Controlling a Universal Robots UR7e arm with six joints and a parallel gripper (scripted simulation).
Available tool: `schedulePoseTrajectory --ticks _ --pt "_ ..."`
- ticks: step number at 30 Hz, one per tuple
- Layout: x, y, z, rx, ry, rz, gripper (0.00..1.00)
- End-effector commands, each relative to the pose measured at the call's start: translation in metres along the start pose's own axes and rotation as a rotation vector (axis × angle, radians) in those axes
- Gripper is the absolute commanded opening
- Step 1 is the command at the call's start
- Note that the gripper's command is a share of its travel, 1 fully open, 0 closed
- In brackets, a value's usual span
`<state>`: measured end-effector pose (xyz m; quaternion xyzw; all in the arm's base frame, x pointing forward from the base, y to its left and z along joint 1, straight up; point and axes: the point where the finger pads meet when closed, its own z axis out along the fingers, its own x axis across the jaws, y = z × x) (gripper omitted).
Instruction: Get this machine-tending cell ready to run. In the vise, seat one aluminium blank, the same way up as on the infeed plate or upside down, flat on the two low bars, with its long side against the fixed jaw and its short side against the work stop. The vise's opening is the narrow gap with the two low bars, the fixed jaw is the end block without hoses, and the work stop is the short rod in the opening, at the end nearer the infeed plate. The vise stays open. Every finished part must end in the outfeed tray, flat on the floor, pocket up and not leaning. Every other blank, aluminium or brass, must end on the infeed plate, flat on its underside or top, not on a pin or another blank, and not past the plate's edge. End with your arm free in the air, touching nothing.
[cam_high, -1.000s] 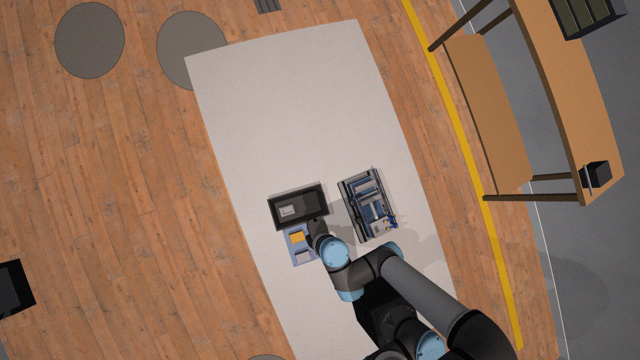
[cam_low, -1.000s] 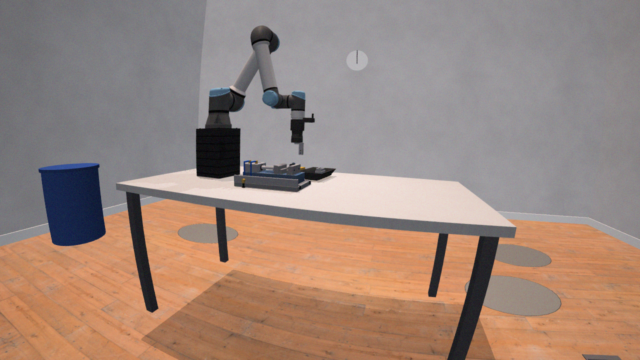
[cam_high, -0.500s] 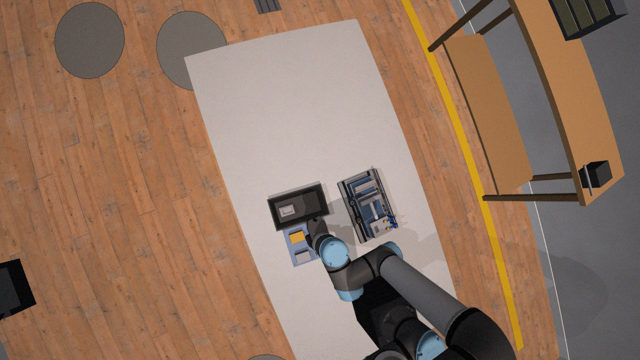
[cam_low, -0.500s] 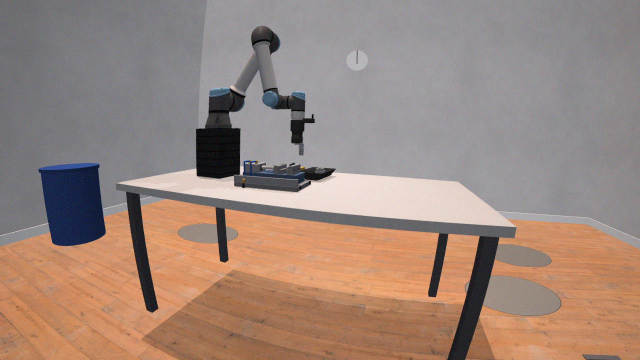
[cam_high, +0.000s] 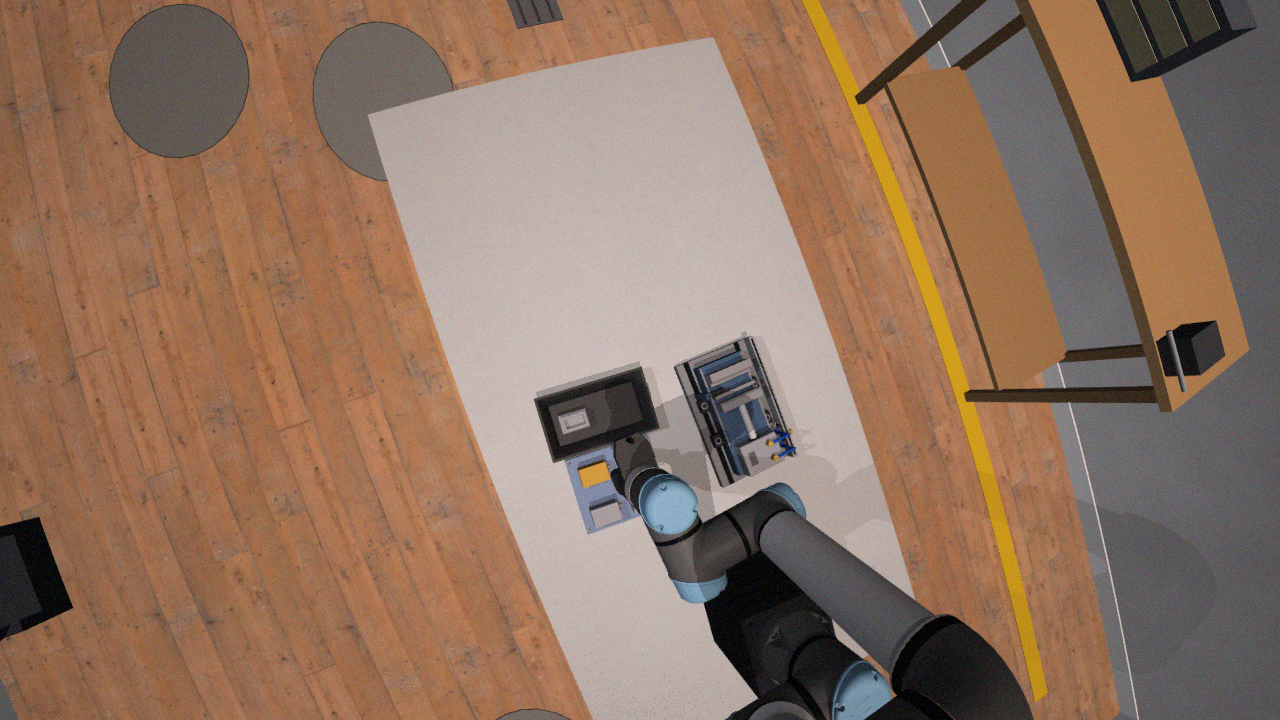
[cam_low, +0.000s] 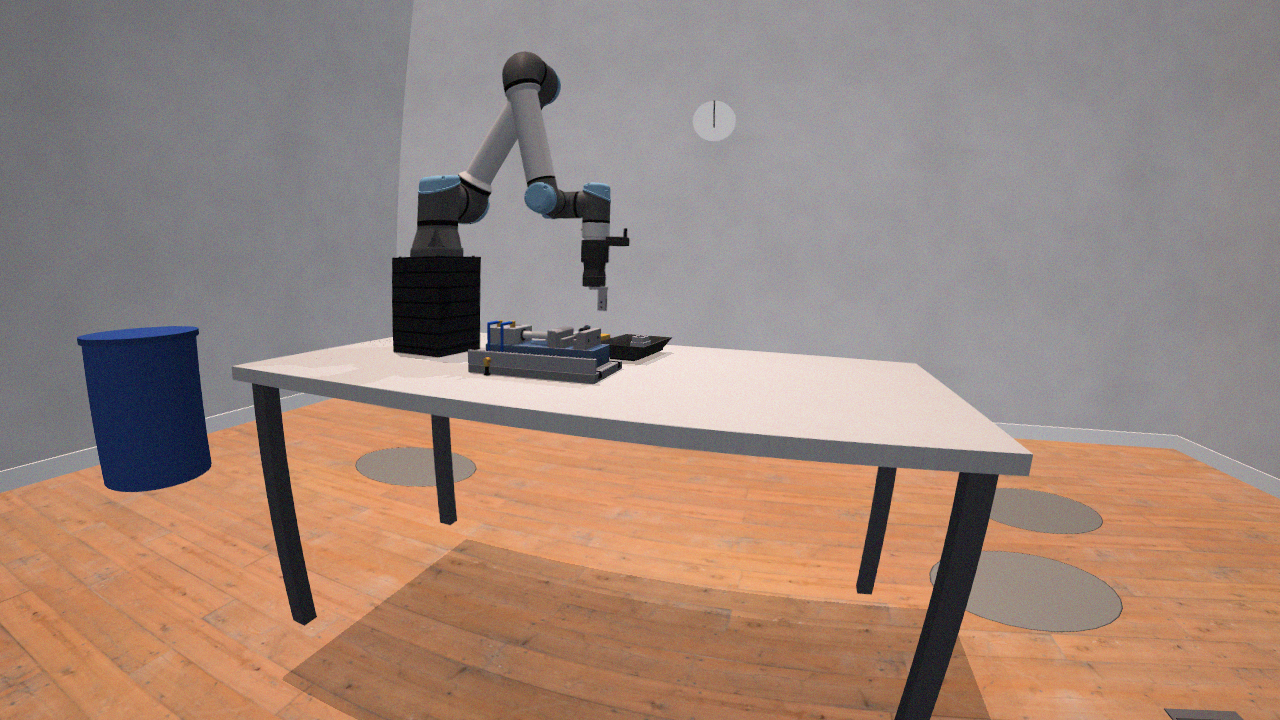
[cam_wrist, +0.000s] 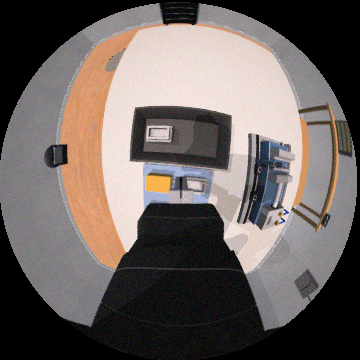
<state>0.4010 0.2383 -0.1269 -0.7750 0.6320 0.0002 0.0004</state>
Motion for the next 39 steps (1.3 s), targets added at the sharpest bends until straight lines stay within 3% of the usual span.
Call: schedulePoseTrajectory --ticks 1,23,39 --pt "-0.001 0.0 0.0 0.001 0.0 -0.002 0.0" --pt "-0.001 0.0 -0.005 0.002 0.0 -0.002 0.0" --pt "-0.001 -0.001 -0.037 0.003 0.0 -0.002 0.0"
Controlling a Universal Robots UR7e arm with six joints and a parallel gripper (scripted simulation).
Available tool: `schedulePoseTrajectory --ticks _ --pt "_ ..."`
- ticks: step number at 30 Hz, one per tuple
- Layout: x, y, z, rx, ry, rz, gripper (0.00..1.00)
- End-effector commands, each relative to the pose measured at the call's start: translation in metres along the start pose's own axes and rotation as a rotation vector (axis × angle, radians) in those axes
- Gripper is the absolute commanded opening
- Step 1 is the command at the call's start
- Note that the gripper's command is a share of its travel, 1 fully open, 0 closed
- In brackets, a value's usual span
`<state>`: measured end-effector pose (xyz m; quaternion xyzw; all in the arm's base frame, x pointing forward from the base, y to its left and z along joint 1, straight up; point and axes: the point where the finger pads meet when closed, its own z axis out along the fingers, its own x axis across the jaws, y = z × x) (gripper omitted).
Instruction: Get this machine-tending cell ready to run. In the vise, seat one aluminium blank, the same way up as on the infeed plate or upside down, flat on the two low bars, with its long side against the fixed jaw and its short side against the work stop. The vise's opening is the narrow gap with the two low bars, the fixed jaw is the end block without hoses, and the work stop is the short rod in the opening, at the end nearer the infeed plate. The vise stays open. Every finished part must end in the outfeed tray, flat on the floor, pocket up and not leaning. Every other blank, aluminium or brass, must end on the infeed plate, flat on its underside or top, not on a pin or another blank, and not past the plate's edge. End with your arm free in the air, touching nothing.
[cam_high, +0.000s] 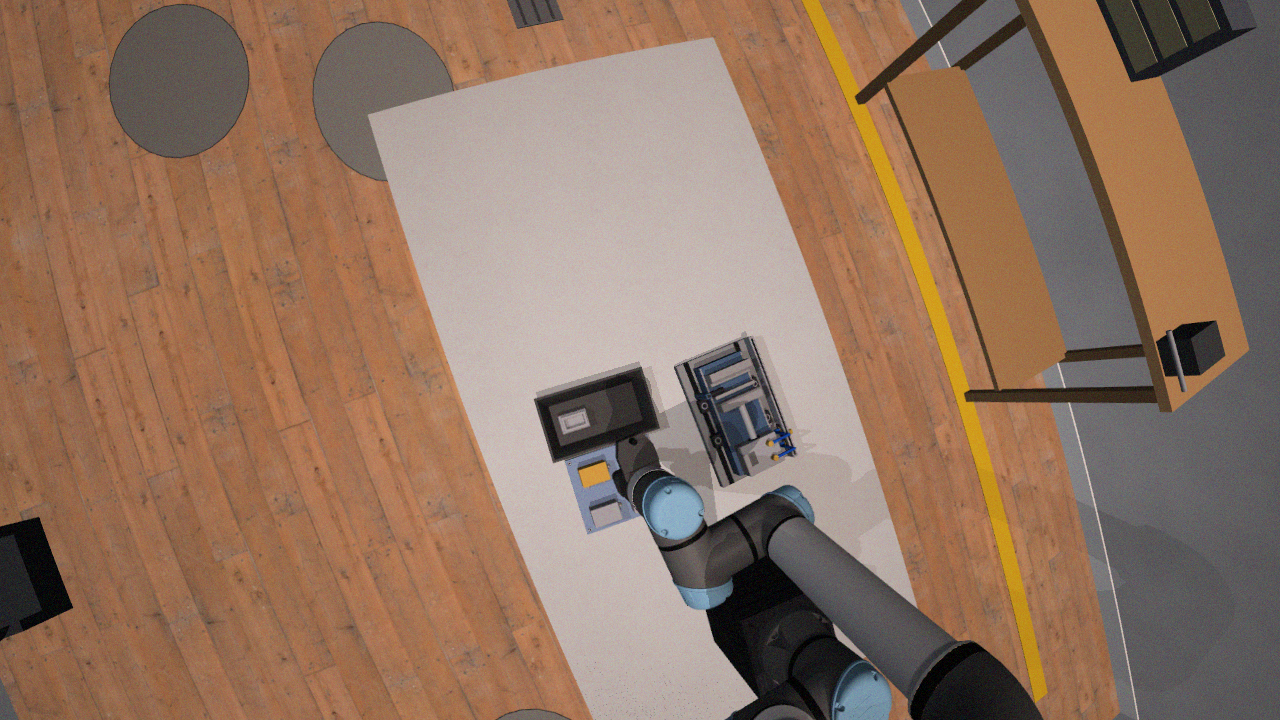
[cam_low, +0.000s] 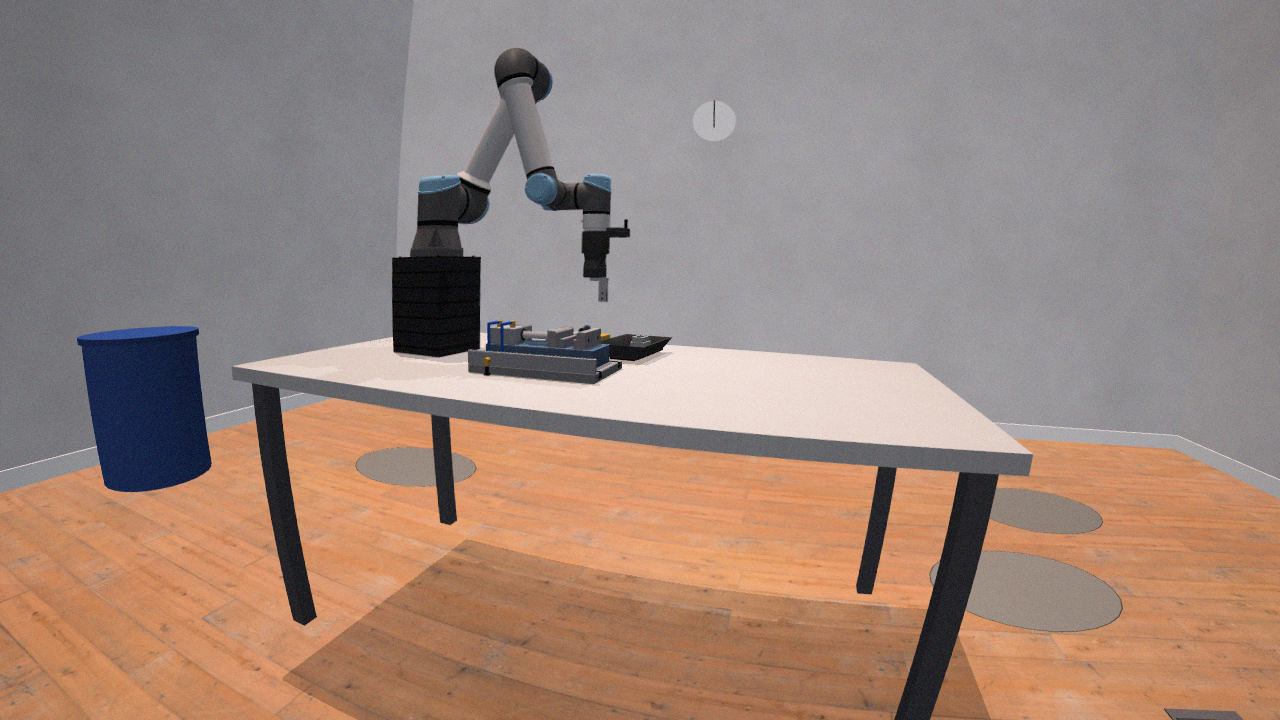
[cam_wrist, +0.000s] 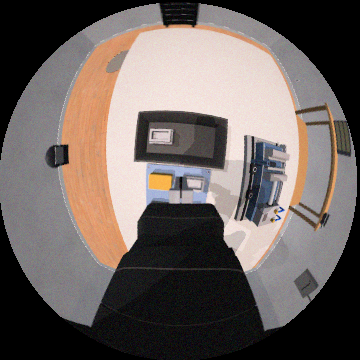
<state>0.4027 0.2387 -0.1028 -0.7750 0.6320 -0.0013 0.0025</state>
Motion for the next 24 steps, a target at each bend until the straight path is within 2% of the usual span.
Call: schedulePoseTrajectory --ticks 1,12,24 --pt "-0.001 0.001 -0.013 -0.002 0.0 -0.002 0.0" --pt "-0.001 -0.001 -0.038 0.0 0.0 -0.002 0.0" --pt "-0.001 0.0 -0.043 -0.001 0.0 -0.002 0.0"
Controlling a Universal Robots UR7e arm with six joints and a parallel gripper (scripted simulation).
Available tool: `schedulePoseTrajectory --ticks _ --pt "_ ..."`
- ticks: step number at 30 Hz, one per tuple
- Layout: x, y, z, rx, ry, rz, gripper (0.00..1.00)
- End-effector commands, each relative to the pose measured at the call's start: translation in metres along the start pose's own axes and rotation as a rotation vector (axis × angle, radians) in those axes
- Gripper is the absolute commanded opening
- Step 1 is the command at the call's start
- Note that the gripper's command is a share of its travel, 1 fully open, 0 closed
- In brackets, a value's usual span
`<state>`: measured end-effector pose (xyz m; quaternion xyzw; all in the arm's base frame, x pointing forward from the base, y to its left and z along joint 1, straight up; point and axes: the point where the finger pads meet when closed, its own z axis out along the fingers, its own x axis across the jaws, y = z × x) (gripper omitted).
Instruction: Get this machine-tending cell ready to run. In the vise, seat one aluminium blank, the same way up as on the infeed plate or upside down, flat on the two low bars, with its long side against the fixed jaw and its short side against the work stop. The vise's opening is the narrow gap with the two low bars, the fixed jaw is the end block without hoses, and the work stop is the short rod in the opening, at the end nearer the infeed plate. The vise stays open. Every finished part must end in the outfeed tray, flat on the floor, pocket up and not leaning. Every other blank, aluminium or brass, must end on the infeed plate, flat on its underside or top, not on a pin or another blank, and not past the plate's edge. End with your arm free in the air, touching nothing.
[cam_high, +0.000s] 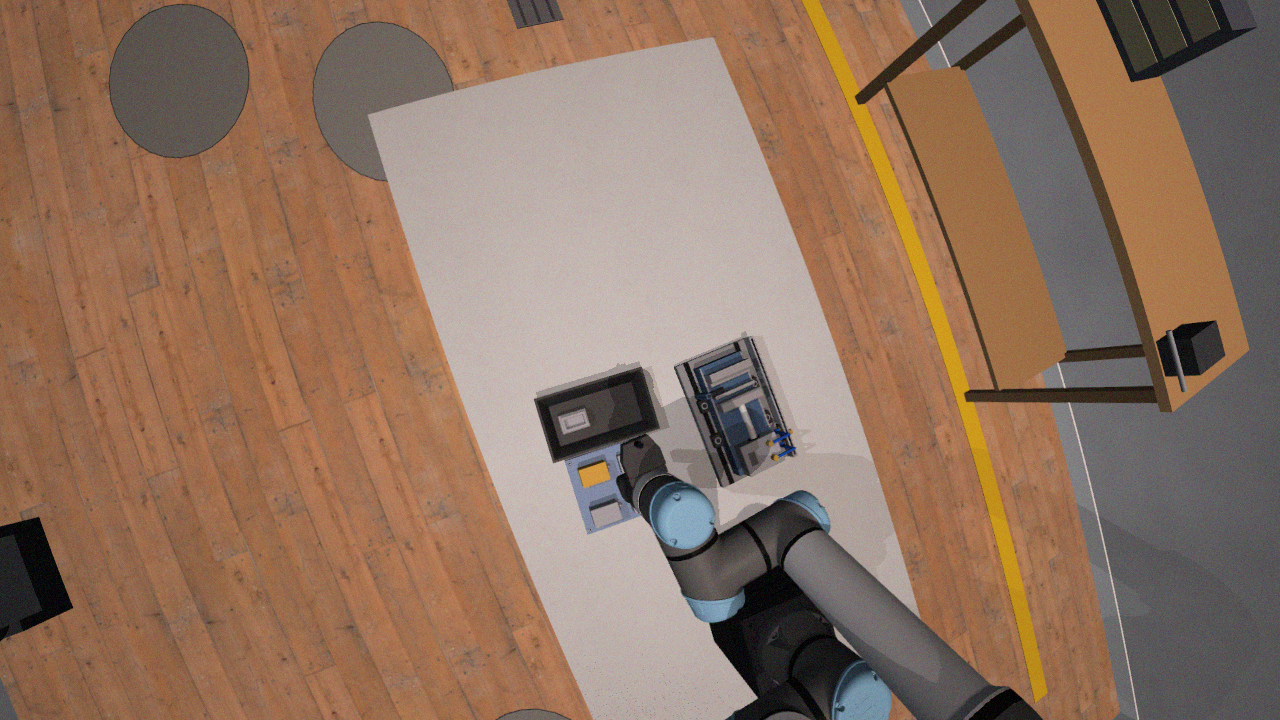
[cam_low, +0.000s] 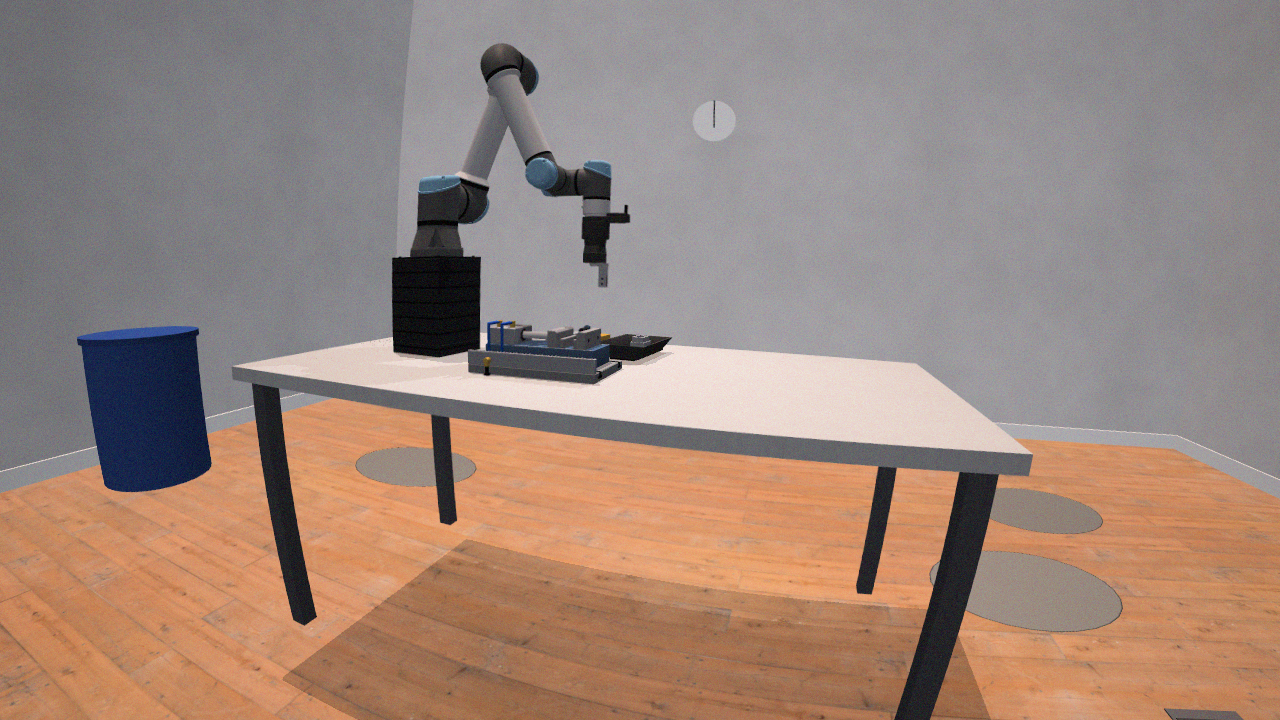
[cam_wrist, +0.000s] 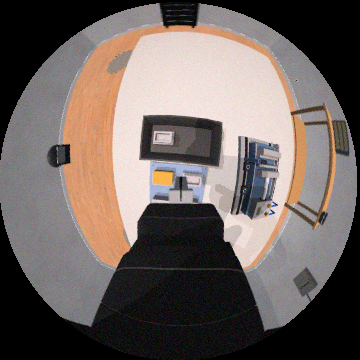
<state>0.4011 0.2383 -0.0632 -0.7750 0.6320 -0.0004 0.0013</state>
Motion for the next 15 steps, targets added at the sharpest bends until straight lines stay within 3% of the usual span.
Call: schedulePoseTrajectory --ticks 1,11,15 --pt "-0.001 -0.001 -0.003 0.002 0.0 -0.002 0.0" --pt "0.016 -0.002 -0.002 -0.002 0.0 0.0 0.0" --pt "0.041 -0.005 -0.002 -0.001 0.0 0.0 0.0"
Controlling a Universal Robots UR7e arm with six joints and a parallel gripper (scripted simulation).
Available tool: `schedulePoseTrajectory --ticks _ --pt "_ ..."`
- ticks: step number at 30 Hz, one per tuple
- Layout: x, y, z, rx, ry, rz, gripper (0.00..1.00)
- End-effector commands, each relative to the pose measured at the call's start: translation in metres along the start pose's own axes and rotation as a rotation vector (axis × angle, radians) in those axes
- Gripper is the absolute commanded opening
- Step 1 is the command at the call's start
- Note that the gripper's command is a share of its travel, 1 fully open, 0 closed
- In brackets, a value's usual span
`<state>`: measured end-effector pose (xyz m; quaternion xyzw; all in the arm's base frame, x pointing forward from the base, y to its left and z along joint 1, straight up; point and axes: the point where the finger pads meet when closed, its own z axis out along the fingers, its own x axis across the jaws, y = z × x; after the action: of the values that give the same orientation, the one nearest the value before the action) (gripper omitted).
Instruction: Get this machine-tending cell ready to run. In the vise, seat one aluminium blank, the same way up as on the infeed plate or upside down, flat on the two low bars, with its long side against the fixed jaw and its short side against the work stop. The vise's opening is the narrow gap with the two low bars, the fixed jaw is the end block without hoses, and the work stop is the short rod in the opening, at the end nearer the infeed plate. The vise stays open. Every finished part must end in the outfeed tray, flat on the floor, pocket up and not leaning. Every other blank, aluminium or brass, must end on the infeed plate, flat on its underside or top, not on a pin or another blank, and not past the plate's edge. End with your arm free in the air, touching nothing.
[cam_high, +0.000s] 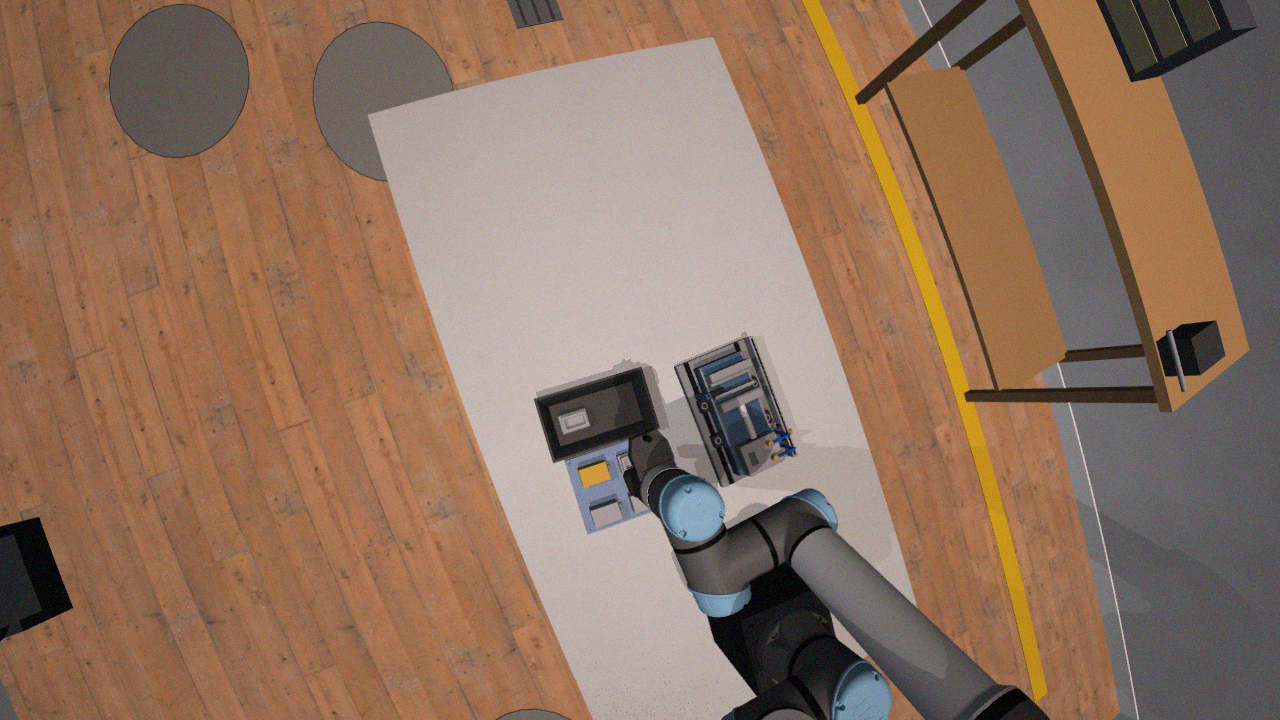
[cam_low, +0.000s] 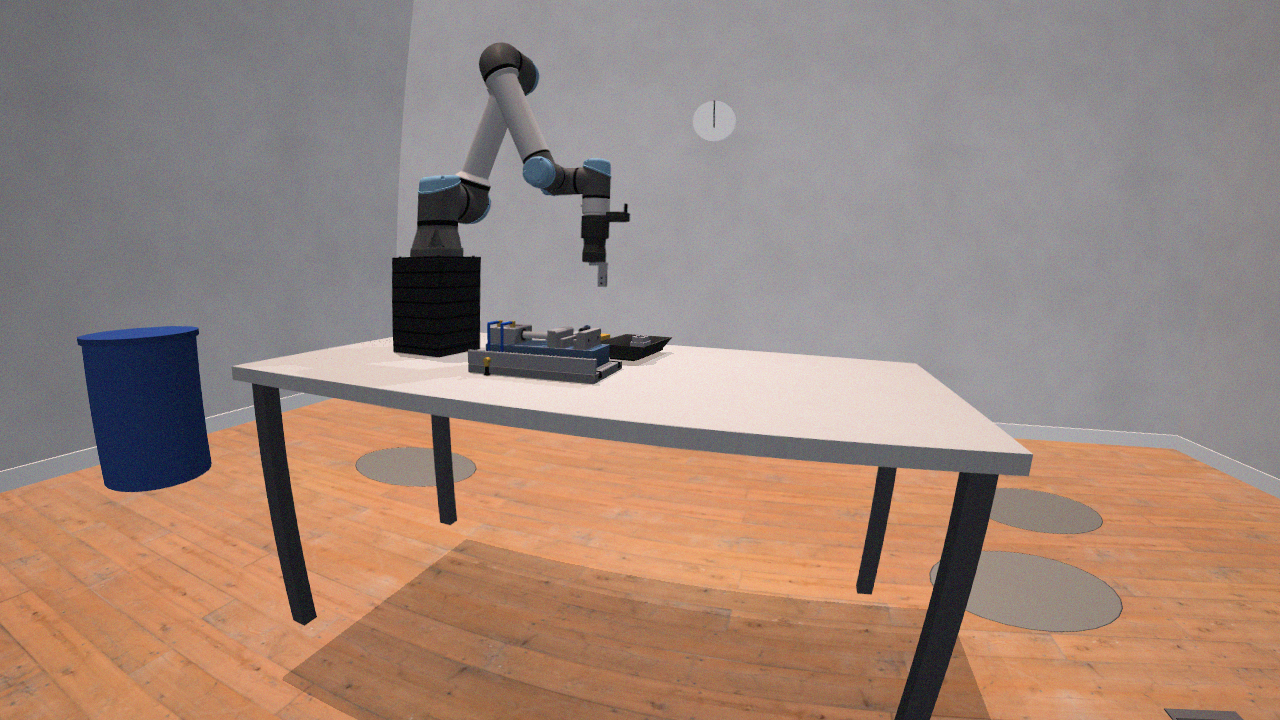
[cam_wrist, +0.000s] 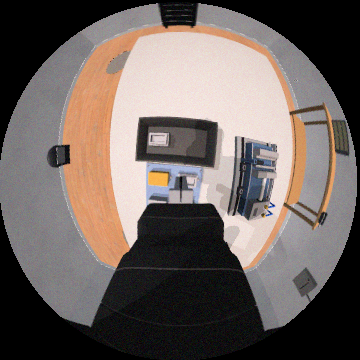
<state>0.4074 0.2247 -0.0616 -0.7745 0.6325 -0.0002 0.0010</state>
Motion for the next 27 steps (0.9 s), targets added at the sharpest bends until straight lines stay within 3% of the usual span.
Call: schedulePoseTrajectory --ticks 1,11,13,17,27 --pt "0.035 -0.002 0.0 -0.001 0.0 -0.001 0.0" --pt "0.125 0.0 0.0 0.0 -0.001 -0.001 0.0" --pt "0.125 0.0 0.0 0.0 -0.001 -0.001 0.0" --pt "0.17 0.009 0.0 0.0 0.0 -0.001 0.0" --pt "0.246 0.036 0.0 0.0 0.0 -0.001 0.0"
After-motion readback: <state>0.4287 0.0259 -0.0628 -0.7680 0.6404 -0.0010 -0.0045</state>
